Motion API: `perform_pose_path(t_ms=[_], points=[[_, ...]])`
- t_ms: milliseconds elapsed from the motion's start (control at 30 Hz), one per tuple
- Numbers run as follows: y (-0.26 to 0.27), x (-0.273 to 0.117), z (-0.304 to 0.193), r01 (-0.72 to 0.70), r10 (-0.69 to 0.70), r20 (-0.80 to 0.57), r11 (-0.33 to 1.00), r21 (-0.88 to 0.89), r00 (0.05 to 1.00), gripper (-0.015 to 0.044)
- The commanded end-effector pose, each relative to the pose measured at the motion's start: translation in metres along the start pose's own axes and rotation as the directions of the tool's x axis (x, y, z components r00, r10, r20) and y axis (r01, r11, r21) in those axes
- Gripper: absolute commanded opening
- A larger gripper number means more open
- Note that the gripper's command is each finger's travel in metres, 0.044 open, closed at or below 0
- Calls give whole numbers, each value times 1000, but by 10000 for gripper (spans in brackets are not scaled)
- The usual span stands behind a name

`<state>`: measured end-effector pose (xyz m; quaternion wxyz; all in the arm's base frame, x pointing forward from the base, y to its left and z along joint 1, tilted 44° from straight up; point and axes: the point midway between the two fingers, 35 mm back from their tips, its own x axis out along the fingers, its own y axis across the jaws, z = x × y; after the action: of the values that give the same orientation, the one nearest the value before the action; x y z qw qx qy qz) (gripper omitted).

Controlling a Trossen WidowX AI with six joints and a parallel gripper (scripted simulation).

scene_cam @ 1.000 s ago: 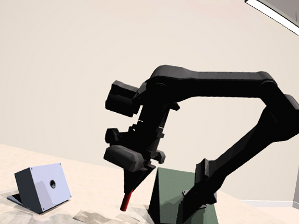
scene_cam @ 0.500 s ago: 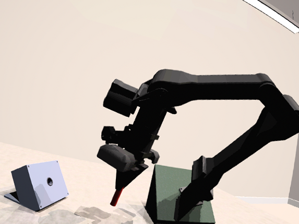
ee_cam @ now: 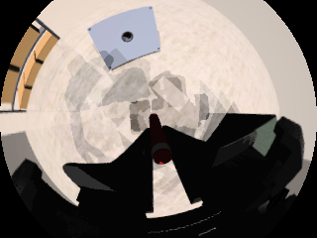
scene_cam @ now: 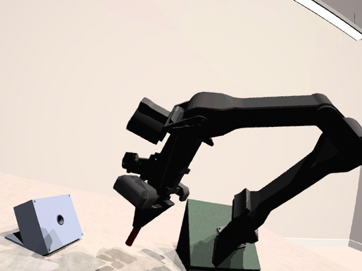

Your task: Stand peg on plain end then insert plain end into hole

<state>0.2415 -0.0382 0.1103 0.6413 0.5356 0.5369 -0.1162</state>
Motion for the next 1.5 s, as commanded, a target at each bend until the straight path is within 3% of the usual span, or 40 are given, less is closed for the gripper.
perform_pose_path(t_ms=[0,1467], points=[[-2,2,3,-2,1,27,1000,14,1000,0],[-8,14,38,-123,81,317,986,115,945,0]])
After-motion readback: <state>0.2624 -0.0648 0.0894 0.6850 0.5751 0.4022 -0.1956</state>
